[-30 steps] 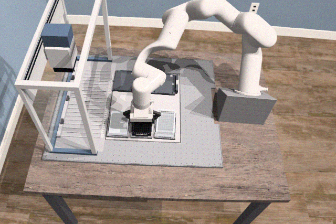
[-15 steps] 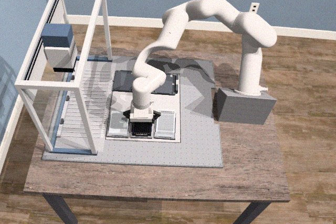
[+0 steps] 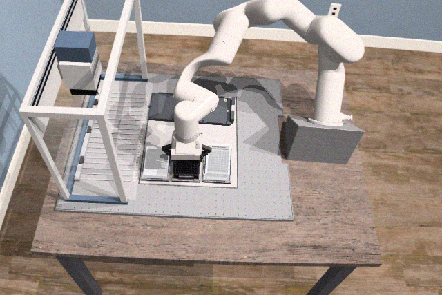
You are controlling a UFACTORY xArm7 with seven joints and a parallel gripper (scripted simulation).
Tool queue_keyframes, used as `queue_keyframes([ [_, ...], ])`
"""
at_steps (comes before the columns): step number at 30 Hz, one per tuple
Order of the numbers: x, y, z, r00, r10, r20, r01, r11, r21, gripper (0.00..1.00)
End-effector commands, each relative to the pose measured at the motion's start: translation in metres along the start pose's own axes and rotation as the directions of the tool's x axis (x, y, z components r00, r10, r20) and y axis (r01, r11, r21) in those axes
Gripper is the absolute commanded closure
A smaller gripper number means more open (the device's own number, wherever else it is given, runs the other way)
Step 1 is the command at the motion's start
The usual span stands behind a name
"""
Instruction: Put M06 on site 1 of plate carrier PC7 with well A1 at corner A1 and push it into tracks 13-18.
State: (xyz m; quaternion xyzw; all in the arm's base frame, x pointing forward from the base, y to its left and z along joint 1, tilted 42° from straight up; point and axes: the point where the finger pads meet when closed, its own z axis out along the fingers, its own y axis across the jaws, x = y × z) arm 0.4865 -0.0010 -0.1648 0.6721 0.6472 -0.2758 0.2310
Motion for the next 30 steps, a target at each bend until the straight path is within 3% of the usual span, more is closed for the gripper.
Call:
queue_keyframes([
  [1, 0.001, 0.001, -0.005, 1.000, 0.000, -0.003, 0.000, 1.000, -0.004, 1.00],
  [30, 0.001, 0.001, -0.019, 1.000, 0.000, -0.003, 0.000, 1.000, -0.004, 1.00],
])
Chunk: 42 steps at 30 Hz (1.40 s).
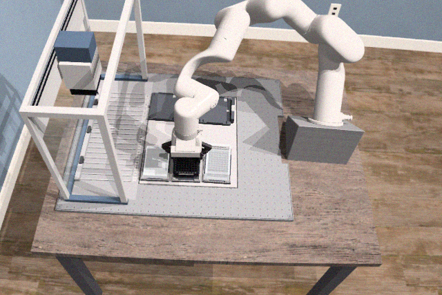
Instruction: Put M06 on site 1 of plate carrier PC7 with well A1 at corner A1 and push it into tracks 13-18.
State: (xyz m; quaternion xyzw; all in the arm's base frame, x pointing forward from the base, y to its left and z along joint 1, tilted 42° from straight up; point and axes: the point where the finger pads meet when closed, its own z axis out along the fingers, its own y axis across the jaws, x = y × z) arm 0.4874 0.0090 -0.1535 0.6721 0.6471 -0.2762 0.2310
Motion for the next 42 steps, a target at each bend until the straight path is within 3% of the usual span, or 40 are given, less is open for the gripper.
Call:
queue_keyframes([
  [1, 0.001, 0.001, -0.004, 1.000, 0.000, -0.004, 0.000, 1.000, -0.005, 1.00],
  [42, 0.001, 0.001, -0.066, 1.000, 0.000, -0.004, 0.000, 1.000, -0.005, 1.00],
])
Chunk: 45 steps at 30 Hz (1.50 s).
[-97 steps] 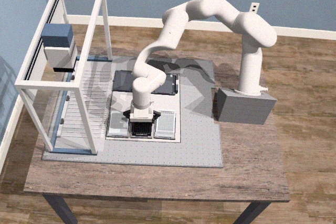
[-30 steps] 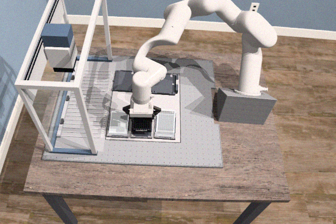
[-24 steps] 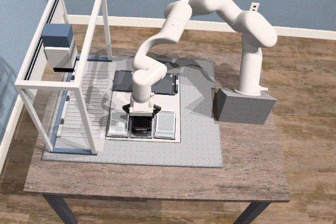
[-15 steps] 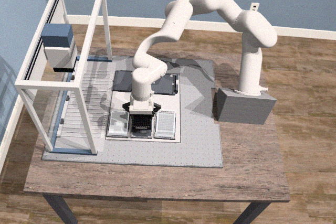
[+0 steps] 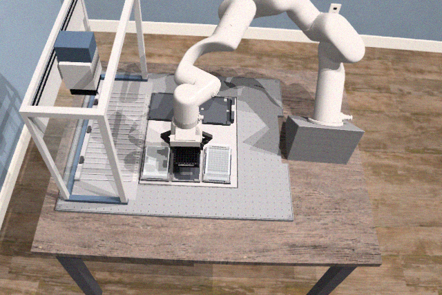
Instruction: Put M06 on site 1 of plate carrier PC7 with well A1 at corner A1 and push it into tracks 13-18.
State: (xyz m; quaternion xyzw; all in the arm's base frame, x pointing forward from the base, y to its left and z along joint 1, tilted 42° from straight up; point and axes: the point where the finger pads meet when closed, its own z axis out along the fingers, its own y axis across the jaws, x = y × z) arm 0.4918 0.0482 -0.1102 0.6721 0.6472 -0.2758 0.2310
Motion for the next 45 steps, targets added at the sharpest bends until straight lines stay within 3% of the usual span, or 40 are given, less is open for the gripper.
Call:
queue_keyframes([
  [1, 0.001, 0.001, -0.009, 1.000, 0.000, -0.003, 0.000, 1.000, -0.004, 1.00],
  [19, 0.001, 0.001, -0.035, 1.000, 0.000, -0.003, 0.000, 1.000, -0.004, 1.00],
  [29, 0.001, 0.001, -0.035, 1.000, 0.000, -0.003, 0.000, 1.000, -0.004, 1.00],
  [35, -0.027, -0.010, -0.035, 0.980, 0.199, -0.004, -0.199, 0.980, -0.003, 1.00],
  [42, -0.059, -0.024, -0.034, 0.908, 0.420, -0.004, -0.420, 0.908, -0.003, 1.00],
  [45, -0.064, -0.026, -0.034, 0.893, 0.450, -0.004, -0.450, 0.893, -0.002, 1.00],
])
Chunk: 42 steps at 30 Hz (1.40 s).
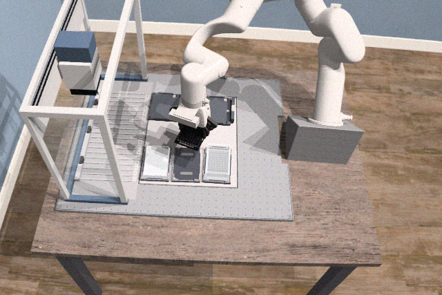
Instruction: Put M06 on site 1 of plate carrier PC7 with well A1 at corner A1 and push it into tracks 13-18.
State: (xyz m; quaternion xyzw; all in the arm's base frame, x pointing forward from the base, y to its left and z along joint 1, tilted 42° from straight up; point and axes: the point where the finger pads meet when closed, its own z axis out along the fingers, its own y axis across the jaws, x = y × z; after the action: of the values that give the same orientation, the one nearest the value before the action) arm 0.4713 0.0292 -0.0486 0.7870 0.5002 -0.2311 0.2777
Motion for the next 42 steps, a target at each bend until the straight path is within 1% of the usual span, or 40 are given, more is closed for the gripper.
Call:
queue_keyframes([
  [1, -0.014, 0.000, -0.003, 0.994, 0.104, -0.013, -0.104, 0.994, -0.014, 1.00],
  [7, -0.044, 0.000, -0.002, 0.954, 0.300, -0.015, -0.300, 0.954, -0.011, 1.00],
  [14, -0.079, 0.000, -0.002, 0.859, 0.512, -0.017, -0.512, 0.859, -0.007, 1.00],
  [16, -0.079, 0.000, -0.002, 0.859, 0.512, -0.017, -0.512, 0.859, -0.007, 1.00],
  [23, -0.114, 0.000, -0.001, 0.717, 0.697, -0.018, -0.697, 0.717, -0.003, 1.00],
  [31, -0.154, 0.001, -0.001, 0.508, 0.861, -0.019, -0.861, 0.508, 0.001, 1.00],
  [33, -0.154, 0.001, -0.001, 0.508, 0.861, -0.019, -0.861, 0.508, 0.001, 1.00],
  [39, -0.184, 0.001, 0.000, 0.334, 0.942, -0.018, -0.942, 0.334, 0.005, 1.00],
  [42, -0.199, 0.001, 0.000, 0.334, 0.942, -0.018, -0.942, 0.334, 0.004, 1.00],
])
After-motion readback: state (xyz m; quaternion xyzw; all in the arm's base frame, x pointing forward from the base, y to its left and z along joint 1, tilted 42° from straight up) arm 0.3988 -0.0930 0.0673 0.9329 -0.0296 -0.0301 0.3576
